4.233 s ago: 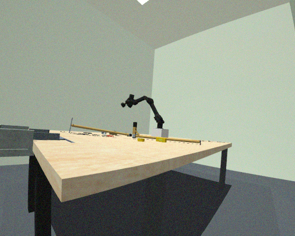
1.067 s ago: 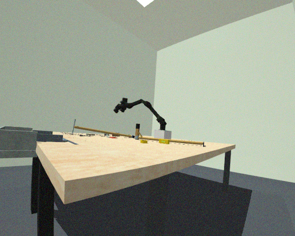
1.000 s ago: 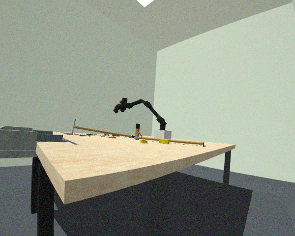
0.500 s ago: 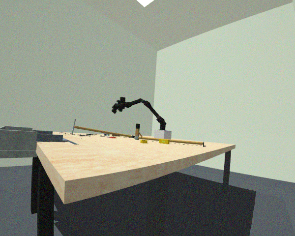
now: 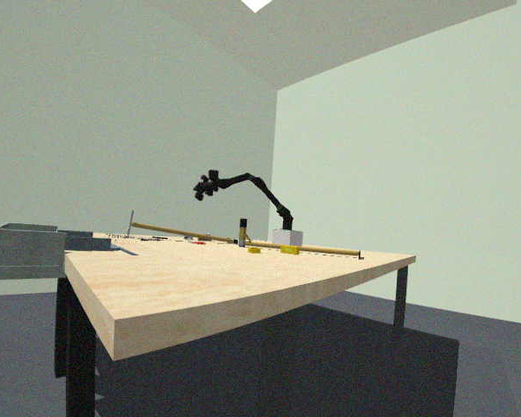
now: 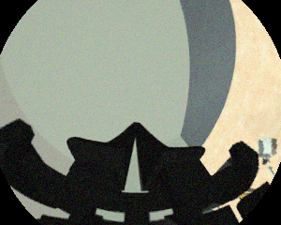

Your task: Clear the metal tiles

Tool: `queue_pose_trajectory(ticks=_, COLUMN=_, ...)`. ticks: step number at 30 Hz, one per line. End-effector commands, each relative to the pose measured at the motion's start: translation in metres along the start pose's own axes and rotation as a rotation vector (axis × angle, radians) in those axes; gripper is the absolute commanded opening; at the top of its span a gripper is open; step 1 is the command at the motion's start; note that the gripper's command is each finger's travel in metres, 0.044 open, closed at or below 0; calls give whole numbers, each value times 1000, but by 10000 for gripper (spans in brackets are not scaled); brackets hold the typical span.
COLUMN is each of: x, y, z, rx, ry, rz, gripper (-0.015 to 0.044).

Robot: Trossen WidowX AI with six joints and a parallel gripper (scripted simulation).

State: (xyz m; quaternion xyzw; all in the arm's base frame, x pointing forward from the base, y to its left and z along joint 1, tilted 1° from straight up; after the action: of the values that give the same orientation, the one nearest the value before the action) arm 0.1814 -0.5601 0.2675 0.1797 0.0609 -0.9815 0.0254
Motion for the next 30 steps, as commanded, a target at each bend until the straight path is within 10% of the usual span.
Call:
queue_pose_trajectory(ticks=1, x=-11, y=-3, z=-5, rx=-22, ry=-37, rz=21, gripper=0)
queue_pose_trajectory(ticks=30, x=-86, y=-36, z=-48, rx=-168, ry=-276, rz=165, gripper=0)
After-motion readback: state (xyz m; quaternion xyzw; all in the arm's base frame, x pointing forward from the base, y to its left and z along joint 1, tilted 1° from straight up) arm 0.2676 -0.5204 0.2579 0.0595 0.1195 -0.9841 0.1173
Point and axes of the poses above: the point midway between the two fingers, 35 mm back from their tips, its own y axis out along the fingers, its own z axis across the jaws, x = y × z, the point moved 8 cm from there along -y, back along the fingers, and after that the axes turned 2 degrees about -y, right-handed, at the moved point
